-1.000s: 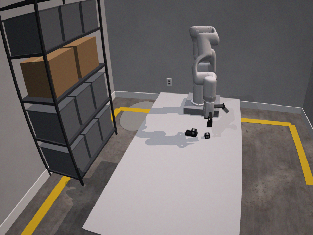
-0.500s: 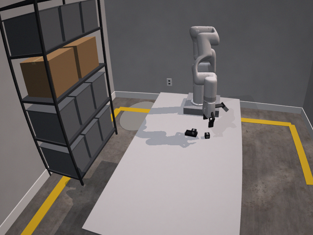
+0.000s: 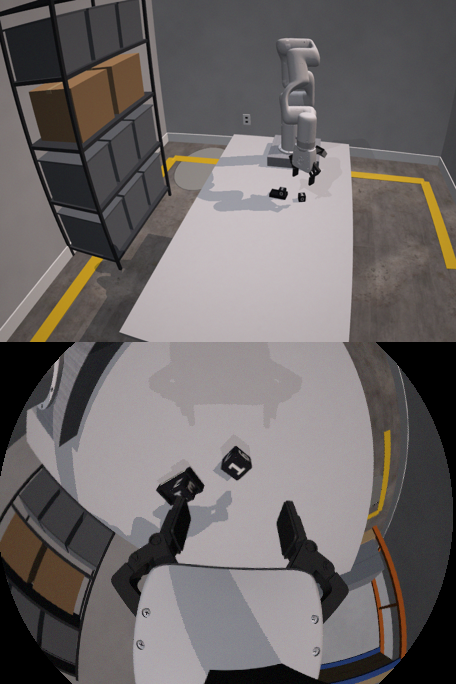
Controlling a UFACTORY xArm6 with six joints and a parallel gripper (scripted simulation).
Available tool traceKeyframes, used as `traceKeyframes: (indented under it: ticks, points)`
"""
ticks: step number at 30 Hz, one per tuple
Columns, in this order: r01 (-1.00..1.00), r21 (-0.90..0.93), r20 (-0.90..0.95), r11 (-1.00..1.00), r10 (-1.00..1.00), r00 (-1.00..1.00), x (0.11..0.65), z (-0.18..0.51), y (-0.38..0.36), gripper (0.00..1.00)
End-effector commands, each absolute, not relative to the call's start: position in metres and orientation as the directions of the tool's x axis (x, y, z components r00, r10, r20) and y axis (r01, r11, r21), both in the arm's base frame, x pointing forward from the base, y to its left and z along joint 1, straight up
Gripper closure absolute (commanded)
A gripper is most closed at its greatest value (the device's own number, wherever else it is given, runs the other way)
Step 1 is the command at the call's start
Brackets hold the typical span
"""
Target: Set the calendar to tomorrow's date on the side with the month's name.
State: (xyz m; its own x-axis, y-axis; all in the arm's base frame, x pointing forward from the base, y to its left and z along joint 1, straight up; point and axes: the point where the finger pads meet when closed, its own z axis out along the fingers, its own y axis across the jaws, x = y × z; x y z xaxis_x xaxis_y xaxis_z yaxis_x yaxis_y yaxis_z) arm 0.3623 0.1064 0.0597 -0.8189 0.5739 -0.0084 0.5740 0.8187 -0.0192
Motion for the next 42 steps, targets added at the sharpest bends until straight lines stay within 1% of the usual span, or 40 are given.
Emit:
traceKeyframes:
  ticks: [1,5,6,7,10,12,22,24,30,31,42]
  points:
    - [0.444,-0.006,0.004,0.896,0.444,-0.896,0.3635,0.0598,0.1069,0.00]
    - [0.299,-0.005,0.005,0.954,0.299,-0.954,0.3633,0.0586,0.1069,0.00]
    - [0.290,-0.005,0.005,0.957,0.290,-0.957,0.3633,0.0585,0.1069,0.00]
    - [0.234,-0.005,0.006,0.972,0.234,-0.972,0.3632,0.0580,0.1070,0.00]
    - [0.214,-0.005,0.006,0.977,0.214,-0.977,0.3632,0.0579,0.1070,0.00]
    - [0.092,-0.004,0.006,0.996,0.092,-0.996,0.3631,0.0569,0.1070,0.00]
    - [-0.221,-0.002,0.007,0.975,-0.221,-0.975,0.3627,0.0544,0.1071,0.00]
    - [-0.260,-0.002,0.007,0.966,-0.260,-0.966,0.3626,0.0541,0.1071,0.00]
    - [-0.279,-0.002,0.007,0.960,-0.279,-0.960,0.3626,0.0540,0.1072,0.00]
    - [-0.279,-0.002,0.007,0.960,-0.279,-0.960,0.3626,0.0540,0.1072,0.53]
    - [-0.279,-0.002,0.007,0.960,-0.279,-0.960,0.3626,0.0540,0.1072,0.53]
